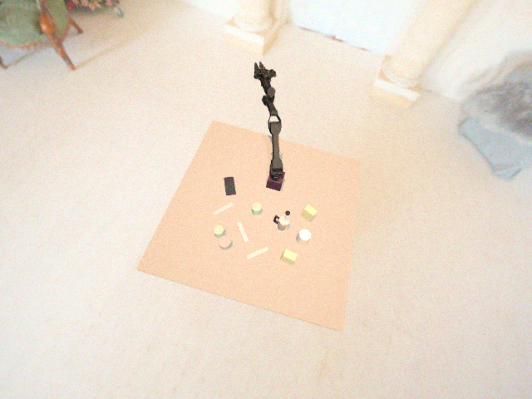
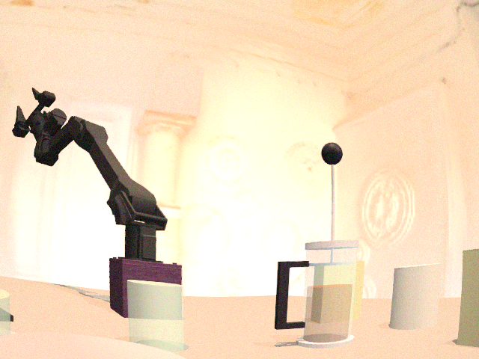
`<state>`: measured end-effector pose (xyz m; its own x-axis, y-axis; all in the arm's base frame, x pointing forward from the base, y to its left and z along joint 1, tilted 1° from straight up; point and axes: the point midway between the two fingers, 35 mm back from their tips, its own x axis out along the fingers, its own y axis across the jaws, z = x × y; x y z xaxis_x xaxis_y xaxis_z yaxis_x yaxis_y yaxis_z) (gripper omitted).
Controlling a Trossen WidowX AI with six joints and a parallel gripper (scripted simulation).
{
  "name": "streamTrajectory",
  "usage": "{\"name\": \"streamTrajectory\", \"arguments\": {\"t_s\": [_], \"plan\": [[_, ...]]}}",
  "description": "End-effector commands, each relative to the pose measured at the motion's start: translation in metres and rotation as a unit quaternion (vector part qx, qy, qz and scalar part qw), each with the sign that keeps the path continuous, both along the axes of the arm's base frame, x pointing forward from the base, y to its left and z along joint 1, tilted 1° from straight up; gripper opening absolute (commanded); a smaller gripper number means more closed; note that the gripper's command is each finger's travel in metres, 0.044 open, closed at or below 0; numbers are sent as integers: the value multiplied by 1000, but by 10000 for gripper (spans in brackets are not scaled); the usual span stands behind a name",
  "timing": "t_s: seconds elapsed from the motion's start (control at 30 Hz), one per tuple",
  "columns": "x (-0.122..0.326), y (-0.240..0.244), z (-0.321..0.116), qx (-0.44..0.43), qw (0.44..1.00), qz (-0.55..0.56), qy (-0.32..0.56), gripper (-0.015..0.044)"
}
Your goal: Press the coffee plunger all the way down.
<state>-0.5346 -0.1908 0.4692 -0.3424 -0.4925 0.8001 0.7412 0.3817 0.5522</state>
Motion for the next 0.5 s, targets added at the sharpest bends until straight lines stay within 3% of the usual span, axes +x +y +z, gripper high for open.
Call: {"name": "streamTrajectory", "arguments": {"t_s": [0.0,0.3,0.47], "plan": [[1,-2,0,1,1000,2,-1,426],[32,-67,14,15,999,30,-18,440],[72,-122,24,32,997,61,-23,440]]}}
